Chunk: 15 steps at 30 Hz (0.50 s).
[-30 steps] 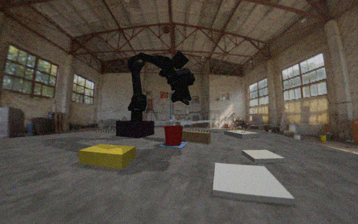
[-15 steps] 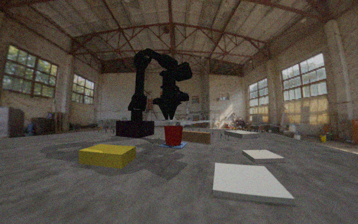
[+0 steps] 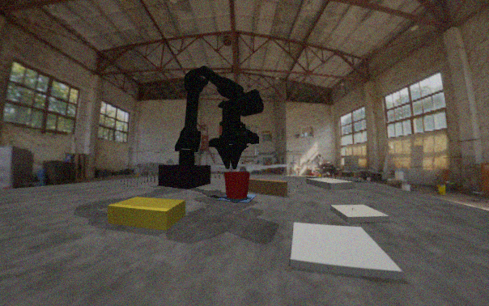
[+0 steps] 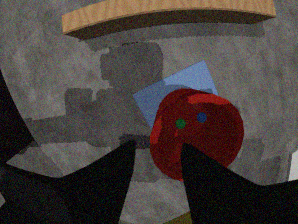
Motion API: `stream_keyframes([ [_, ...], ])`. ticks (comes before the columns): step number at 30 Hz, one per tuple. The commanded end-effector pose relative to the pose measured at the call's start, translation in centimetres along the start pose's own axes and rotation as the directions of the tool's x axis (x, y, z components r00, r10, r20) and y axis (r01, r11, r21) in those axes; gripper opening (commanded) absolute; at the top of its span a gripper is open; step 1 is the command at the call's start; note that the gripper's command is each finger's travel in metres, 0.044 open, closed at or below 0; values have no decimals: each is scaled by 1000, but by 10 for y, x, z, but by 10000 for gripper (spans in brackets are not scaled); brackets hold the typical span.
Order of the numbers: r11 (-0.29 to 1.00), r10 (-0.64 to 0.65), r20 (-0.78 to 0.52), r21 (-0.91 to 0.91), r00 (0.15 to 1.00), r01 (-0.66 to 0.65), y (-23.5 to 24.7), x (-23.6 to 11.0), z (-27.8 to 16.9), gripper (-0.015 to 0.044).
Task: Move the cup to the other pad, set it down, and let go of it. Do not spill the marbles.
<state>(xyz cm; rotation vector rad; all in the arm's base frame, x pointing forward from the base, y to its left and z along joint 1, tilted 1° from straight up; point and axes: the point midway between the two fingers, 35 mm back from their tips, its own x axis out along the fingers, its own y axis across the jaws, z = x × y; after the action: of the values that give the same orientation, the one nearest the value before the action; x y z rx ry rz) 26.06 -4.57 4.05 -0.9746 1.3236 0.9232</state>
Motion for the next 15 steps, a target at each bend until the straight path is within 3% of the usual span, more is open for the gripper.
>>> stream_keyframes([
  [1, 1000, 3, -5, -6, 1000, -3, 0, 8, -1, 148],
  [15, 1000, 3, -5, -6, 1000, -3, 0, 31, -1, 148],
])
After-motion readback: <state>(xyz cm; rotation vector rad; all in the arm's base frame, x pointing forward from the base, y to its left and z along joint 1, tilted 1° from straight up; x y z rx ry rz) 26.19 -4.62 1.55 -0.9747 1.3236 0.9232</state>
